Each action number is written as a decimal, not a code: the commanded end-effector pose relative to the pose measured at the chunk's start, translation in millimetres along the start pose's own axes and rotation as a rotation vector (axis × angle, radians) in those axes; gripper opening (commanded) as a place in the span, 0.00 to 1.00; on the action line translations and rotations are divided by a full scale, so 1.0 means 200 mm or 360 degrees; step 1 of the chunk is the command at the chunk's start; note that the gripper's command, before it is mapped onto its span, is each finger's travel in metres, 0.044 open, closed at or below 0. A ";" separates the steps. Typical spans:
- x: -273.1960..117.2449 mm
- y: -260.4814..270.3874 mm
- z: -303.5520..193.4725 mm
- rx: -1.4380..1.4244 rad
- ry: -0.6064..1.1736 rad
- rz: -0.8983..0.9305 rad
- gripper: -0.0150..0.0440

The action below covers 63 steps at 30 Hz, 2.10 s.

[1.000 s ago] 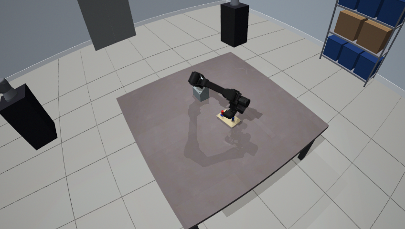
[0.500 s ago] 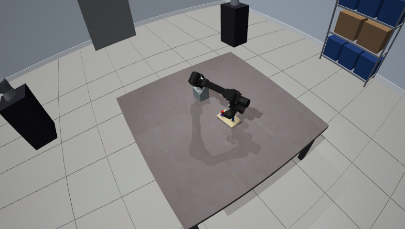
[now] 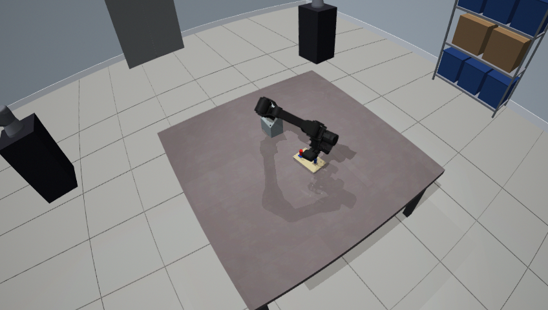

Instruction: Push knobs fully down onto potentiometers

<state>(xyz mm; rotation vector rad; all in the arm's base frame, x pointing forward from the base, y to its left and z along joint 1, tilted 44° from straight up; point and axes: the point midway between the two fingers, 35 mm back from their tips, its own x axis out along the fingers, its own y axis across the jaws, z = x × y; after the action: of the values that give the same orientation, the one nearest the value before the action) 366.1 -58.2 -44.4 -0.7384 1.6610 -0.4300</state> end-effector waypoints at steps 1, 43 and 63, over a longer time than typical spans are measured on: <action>0.02 -0.01 0.00 0.0007 0.0006 -0.0007 0.25; -0.19 0.12 -0.35 -0.0008 0.0009 0.0006 0.97; -0.21 0.24 -0.87 -0.0005 0.0017 0.0001 1.00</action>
<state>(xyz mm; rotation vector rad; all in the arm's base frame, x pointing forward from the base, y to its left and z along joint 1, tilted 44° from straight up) 192.7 -15.3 -4.0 -0.7478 1.6694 -0.4305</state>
